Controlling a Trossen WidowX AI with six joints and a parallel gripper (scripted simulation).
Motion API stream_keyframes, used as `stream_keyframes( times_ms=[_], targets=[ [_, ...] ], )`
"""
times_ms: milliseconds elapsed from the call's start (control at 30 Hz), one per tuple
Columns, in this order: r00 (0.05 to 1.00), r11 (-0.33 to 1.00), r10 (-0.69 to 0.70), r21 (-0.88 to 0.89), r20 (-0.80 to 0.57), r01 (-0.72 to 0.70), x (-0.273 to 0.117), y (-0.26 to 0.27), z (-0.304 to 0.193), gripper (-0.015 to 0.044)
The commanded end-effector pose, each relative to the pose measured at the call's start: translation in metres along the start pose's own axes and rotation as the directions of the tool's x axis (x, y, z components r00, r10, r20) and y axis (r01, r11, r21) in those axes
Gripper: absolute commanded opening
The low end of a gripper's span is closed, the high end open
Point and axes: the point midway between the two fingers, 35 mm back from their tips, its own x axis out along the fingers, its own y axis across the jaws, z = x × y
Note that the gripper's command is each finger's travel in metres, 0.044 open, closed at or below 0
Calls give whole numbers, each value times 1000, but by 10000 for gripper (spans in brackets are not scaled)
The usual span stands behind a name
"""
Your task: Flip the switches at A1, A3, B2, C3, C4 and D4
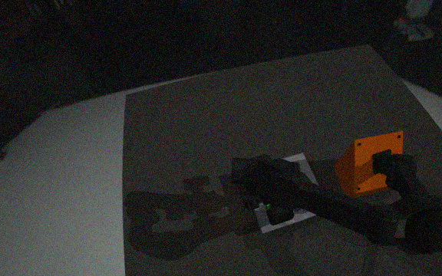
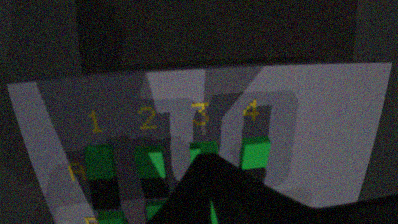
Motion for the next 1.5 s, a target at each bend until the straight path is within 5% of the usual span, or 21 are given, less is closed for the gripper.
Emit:
stream_keyframes(
  times_ms=[0, 1467],
  targets=[
    [1000, 1000, 4, 6, -1, -4, 2, 0, -1, 0],
    [1000, 1000, 4, 6, -1, -4, 6, 0, -1, 0]
  ],
)
